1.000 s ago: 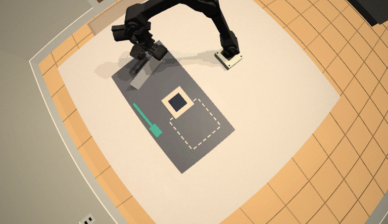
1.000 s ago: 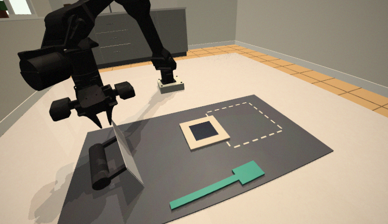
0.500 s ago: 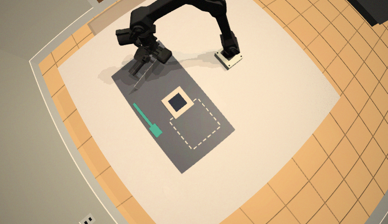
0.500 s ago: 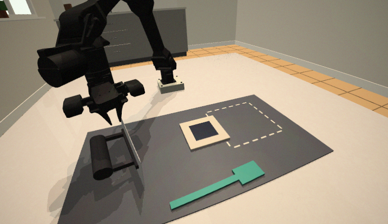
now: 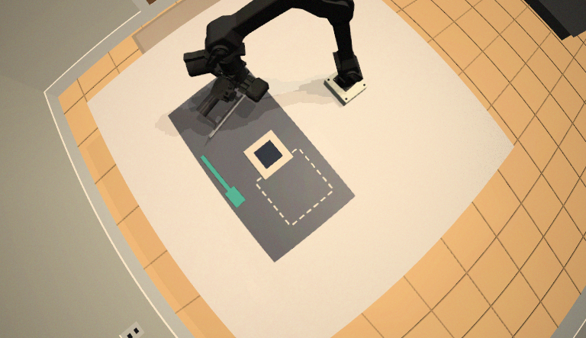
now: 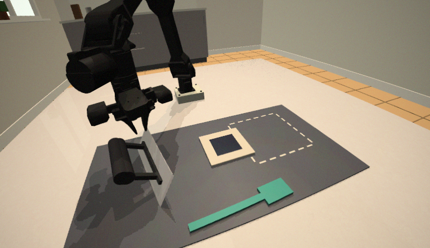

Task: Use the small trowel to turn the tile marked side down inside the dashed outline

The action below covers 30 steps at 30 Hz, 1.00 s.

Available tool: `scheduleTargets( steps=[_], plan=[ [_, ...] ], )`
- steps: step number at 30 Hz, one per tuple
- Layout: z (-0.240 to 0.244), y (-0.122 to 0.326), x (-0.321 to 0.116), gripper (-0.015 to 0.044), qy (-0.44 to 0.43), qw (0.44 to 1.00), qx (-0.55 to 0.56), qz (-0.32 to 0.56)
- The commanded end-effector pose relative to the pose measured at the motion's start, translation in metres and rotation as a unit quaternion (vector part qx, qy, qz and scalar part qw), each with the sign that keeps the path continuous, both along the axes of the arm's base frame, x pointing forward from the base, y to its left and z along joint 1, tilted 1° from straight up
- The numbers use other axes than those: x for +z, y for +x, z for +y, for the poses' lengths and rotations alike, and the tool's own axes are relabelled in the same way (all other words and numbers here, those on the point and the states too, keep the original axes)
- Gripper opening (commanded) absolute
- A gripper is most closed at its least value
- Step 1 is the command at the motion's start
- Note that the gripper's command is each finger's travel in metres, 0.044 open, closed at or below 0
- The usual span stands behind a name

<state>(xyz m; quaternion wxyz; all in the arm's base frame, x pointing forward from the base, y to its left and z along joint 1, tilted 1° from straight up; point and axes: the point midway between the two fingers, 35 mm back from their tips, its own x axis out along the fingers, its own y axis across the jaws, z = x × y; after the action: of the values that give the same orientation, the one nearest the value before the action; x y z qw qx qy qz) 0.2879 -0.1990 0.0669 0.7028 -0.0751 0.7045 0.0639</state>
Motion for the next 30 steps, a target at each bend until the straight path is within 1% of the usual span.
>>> scheduleTargets(
  steps=[1, 4, 7, 11, 23, 27, 30],
  plan=[
    [0.009, -0.001, 0.0, 0.01, 0.001, 1.0, -0.003, -0.002],
    [0.015, -0.003, 0.0, 0.01, 0.001, 1.0, -0.003, -0.002],
    [0.01, -0.002, 0.0, 0.01, 0.001, 1.0, 0.0, 0.0],
    [0.011, -0.001, 0.0, 0.0, 0.0, 1.0, 0.0, 0.0],
    [0.011, -0.001, 0.0, 0.0, 0.0, 1.0, 0.0, 0.0],
    [0.005, 0.0, 0.002, 0.01, 0.0, 1.0, 0.0, 0.0],
    [-0.006, 0.003, 0.005, 0.01, 0.0, 1.0, 0.0, -0.001]
  ],
)
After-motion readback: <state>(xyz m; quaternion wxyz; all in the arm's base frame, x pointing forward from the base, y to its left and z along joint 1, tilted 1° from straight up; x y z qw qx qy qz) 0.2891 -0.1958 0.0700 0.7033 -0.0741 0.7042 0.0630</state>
